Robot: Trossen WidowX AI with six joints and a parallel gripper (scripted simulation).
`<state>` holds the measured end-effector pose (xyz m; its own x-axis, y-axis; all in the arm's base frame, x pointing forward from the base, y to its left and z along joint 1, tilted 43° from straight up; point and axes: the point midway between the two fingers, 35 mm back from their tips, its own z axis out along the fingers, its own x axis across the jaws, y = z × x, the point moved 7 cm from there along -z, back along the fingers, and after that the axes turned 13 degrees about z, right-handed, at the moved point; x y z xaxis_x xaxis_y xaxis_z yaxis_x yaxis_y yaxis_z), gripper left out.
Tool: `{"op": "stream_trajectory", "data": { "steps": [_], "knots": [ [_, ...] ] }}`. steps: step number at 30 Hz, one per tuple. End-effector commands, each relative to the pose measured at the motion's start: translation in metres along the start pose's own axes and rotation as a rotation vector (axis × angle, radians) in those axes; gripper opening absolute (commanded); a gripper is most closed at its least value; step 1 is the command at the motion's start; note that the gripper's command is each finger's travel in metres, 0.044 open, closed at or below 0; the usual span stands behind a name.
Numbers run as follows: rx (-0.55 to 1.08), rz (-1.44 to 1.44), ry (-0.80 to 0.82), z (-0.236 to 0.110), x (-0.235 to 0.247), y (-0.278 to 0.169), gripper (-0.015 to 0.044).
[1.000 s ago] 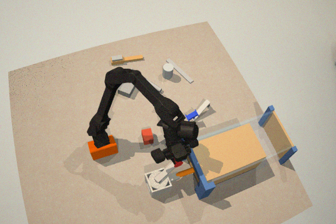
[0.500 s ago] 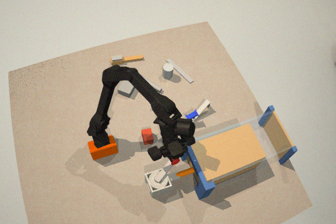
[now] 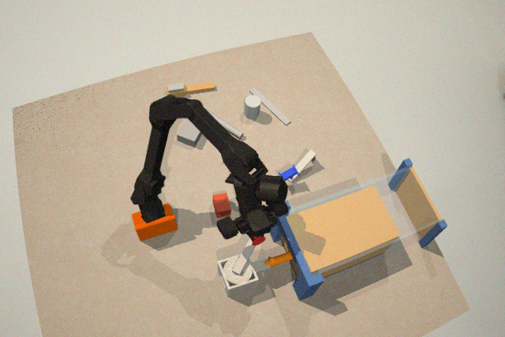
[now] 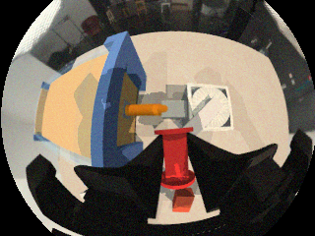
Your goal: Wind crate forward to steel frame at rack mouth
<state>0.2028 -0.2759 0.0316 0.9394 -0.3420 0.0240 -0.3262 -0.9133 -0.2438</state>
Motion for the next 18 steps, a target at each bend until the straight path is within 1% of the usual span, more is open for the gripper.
{"op": "stream_trajectory", "data": {
  "steps": [1,7,8,18],
  "knots": [
    [0.049,0.001,-0.032,0.007,-0.012,-0.012,0.0],
    [0.049,0.001,-0.032,0.006,-0.014,-0.013,0.0],
    [0.0,-0.003,0.003,-0.002,-0.005,-0.003,0.0],
    [0.0,-0.003,0.003,-0.002,-0.005,-0.003,0.0263]
  ]
}}
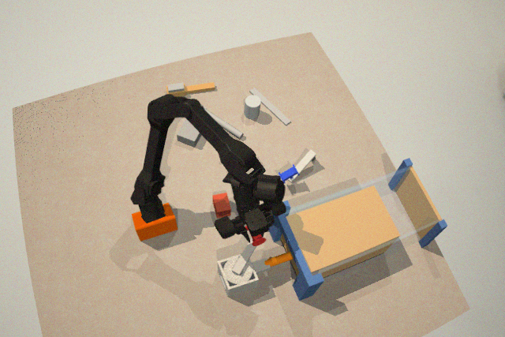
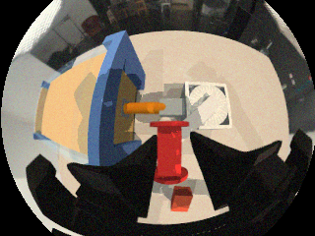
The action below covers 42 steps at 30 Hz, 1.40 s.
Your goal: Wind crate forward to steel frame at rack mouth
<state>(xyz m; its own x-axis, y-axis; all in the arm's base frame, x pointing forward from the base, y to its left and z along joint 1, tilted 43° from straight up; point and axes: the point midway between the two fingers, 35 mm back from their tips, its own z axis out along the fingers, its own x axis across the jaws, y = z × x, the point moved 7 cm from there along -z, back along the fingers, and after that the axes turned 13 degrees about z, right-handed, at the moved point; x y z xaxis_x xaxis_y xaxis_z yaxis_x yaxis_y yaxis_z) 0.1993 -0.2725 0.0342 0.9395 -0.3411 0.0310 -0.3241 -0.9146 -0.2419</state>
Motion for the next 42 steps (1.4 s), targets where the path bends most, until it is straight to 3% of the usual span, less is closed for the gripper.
{"op": "stream_trajectory", "data": {
  "steps": [1,7,12,19,26,32,37,42],
  "knots": [
    [0.002,-0.001,-0.003,0.0,0.0,0.0,0.0289],
    [0.002,-0.001,-0.003,0.0,0.0,0.0,0.044],
    [0.002,0.0,-0.003,-0.005,0.001,0.003,0.044],
    [-0.001,0.001,-0.002,-0.055,0.008,0.029,0.044],
    [-0.001,0.001,-0.003,-0.06,0.006,0.03,0.044],
    [0.0,0.002,-0.006,-0.1,-0.02,0.031,0.044],
    [0.003,0.011,-0.003,-0.095,-0.018,0.034,0.044],
    [0.112,0.022,-0.052,-0.083,-0.023,0.081,0.044]
  ]
}}
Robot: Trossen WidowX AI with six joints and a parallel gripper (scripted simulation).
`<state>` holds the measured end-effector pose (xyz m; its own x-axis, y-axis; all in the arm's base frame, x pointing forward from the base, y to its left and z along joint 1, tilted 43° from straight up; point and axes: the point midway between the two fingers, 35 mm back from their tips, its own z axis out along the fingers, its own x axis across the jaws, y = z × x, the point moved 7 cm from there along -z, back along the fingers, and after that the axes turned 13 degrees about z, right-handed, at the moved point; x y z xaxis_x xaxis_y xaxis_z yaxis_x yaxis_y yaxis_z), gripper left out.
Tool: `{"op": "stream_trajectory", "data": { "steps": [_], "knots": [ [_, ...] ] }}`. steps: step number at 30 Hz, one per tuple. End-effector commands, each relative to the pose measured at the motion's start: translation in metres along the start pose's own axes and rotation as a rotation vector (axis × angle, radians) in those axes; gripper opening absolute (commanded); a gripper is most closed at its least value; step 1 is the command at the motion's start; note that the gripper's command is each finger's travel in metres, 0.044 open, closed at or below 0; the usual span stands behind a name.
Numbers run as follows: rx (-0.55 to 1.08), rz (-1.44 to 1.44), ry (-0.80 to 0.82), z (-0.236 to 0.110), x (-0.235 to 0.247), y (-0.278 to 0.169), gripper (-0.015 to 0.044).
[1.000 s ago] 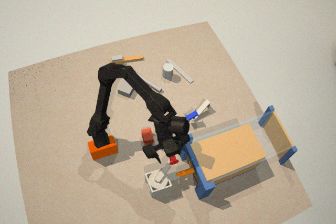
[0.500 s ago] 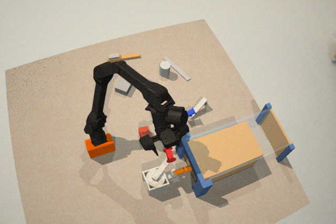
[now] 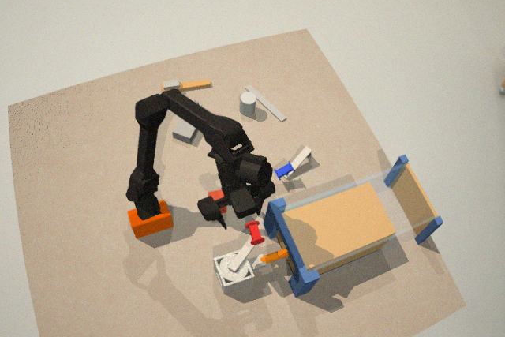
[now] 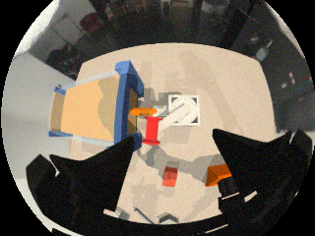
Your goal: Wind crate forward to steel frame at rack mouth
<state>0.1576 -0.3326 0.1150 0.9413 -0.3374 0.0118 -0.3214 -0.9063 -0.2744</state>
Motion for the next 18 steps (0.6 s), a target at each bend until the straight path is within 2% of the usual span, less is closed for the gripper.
{"op": "stream_trajectory", "data": {
  "steps": [1,8,18],
  "knots": [
    [0.105,0.023,-0.04,0.016,-0.009,0.043,0.044],
    [0.284,0.036,-0.067,0.046,-0.034,0.105,0.044],
    [0.289,0.036,-0.067,0.047,-0.035,0.106,0.044]
  ]
}}
